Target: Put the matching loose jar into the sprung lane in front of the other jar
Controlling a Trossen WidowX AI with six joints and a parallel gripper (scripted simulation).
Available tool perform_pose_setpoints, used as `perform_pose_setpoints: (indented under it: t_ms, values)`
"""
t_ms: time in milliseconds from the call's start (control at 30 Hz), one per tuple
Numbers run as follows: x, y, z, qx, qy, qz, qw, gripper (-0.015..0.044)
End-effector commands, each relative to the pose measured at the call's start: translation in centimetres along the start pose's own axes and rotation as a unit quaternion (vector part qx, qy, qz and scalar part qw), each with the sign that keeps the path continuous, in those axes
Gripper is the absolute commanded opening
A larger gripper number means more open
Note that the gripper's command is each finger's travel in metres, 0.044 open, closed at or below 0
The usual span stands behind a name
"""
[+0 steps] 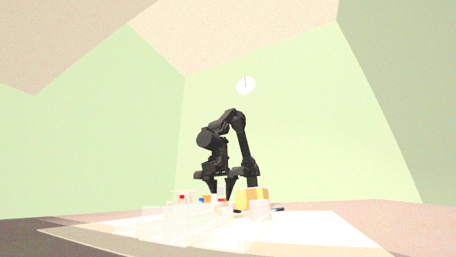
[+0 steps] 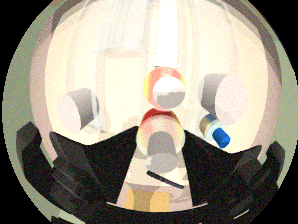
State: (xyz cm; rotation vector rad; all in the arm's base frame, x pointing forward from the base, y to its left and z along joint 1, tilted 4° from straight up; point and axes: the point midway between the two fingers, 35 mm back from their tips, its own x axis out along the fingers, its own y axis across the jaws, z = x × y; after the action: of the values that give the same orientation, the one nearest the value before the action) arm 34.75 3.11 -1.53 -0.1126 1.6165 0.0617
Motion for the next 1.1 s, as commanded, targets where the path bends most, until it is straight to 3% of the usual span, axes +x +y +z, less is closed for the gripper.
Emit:
perform_pose_setpoints:
  t_ms: [0,1067]
  values:
    - [-0.1,0.0,0.9,-0.001,-0.016,-0.001,1.0,0.0]
    - [1.1,0.0,0.8,-0.001,-0.016,-0.001,1.0,0.0]
